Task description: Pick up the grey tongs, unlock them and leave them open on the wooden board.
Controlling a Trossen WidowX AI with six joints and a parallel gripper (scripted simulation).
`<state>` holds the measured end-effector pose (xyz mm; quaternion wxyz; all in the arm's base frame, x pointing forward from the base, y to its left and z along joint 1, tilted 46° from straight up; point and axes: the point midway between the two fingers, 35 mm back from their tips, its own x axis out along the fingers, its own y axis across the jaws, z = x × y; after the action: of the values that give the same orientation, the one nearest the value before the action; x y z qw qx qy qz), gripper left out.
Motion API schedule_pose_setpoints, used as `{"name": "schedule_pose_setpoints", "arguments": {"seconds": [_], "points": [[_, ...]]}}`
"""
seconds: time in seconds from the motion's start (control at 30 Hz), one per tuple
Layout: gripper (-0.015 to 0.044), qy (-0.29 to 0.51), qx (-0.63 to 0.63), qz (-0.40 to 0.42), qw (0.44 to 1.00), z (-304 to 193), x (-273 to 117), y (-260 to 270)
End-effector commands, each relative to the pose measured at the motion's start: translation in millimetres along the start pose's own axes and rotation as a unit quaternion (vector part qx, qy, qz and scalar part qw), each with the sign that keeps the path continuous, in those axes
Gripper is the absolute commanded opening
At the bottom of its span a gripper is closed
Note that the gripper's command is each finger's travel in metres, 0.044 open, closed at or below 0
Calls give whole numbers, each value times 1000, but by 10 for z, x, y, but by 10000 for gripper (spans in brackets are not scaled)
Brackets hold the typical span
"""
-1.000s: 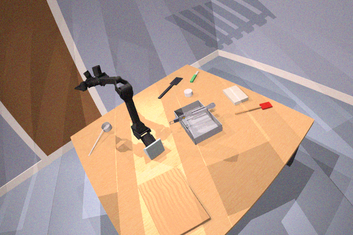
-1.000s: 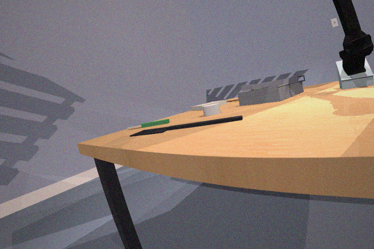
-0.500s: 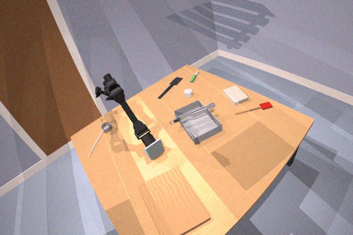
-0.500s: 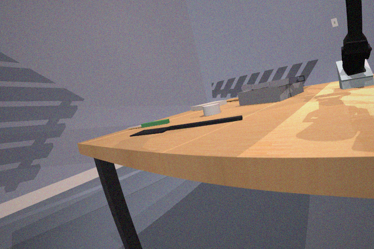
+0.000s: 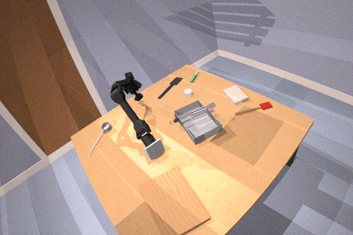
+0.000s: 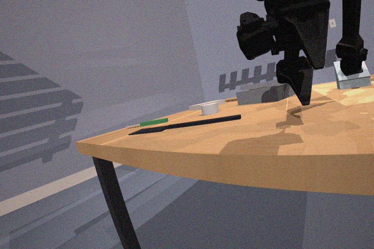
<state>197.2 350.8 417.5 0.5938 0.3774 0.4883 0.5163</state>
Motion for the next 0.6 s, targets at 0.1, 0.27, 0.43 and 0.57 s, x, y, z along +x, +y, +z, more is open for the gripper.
{"name": "schedule_pose_setpoints", "arguments": {"seconds": [0.1, 0.27, 0.43, 0.57], "points": [[440, -92, 247, -96, 960, 730, -283, -999], [440, -164, 422, -133, 882, 1111, -679, -1697], [440, -238, 592, -145, 756, 1342, -1220, -2392], [440, -290, 718, -132, 618, 1396, -1705, -2931]]}}
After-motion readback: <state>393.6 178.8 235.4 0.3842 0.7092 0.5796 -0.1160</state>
